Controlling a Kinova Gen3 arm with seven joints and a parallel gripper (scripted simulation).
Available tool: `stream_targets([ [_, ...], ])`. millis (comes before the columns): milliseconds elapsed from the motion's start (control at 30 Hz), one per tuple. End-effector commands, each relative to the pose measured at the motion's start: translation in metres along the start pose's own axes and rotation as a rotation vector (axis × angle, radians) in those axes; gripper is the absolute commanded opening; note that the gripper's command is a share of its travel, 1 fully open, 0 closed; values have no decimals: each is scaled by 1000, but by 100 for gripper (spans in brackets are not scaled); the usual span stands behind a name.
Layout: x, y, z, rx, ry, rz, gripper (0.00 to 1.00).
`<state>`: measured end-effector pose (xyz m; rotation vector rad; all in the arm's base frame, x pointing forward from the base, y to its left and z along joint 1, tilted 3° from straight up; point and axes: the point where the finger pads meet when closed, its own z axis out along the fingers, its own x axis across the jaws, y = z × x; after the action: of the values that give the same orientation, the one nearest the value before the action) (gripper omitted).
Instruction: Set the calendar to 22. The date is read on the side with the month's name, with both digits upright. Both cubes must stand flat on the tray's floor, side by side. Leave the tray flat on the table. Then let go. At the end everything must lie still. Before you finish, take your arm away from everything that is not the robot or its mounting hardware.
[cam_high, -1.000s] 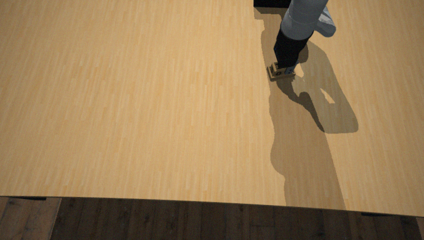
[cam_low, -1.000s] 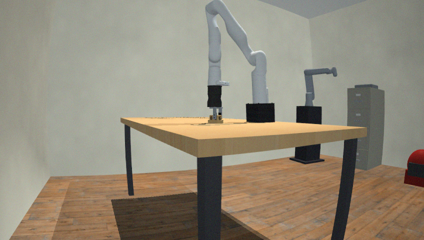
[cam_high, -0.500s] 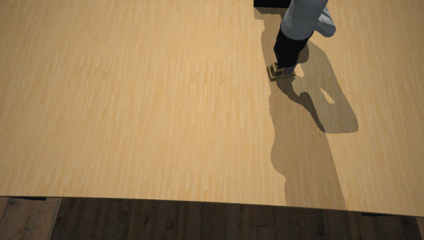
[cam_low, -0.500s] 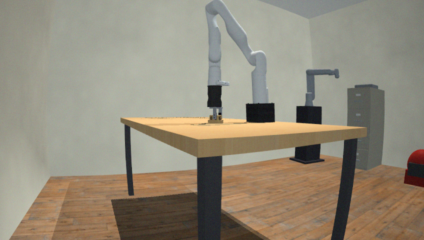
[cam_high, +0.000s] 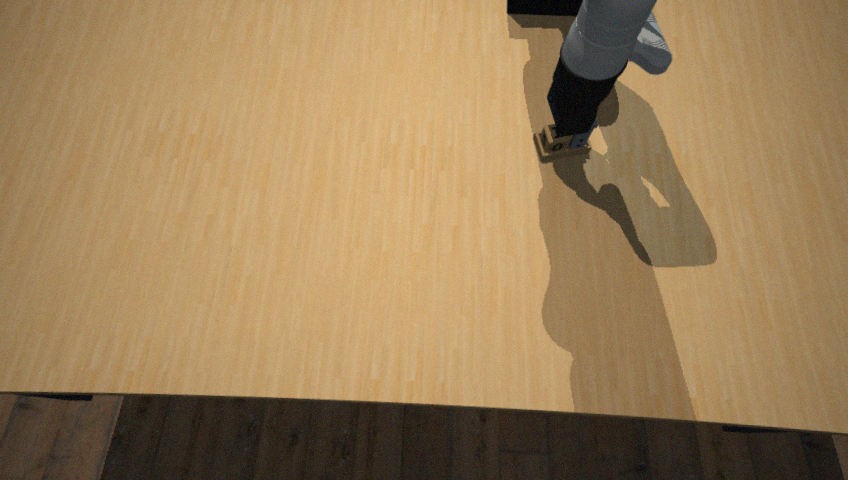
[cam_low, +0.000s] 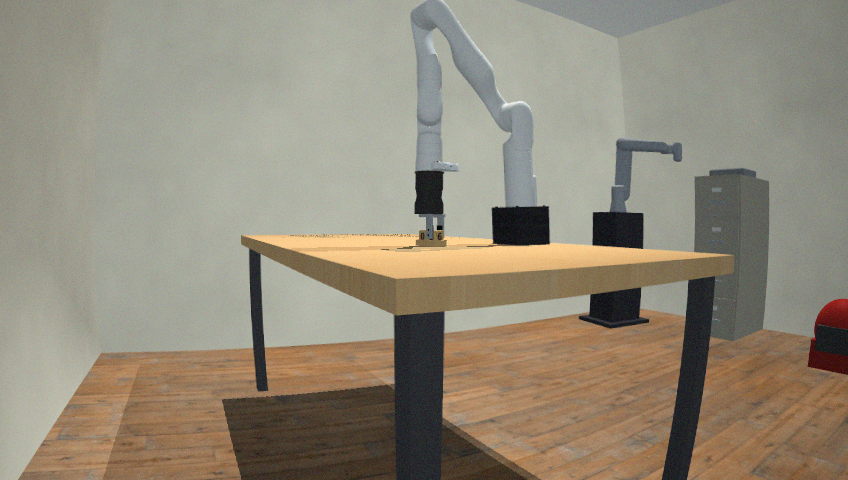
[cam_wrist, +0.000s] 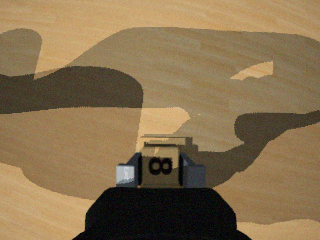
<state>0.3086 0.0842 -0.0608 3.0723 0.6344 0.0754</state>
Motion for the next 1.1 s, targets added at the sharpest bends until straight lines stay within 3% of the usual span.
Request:
stream_targets([
  [0,2,0,1,-1,5,-10,60],
  [333,2,0,1,-1,5,-10,60],
  [367,2,0,1,-1,5,-10,66],
  [500,2,0,1,-1,5,-10,66],
  [533,2,0,1,-1,5,-10,72],
  [700,2,0,1,-1,5,-10,78],
  [833,2,0,1,-1,5,-10,90],
  [1067,2,0,1,-1,5,-10,90],
])
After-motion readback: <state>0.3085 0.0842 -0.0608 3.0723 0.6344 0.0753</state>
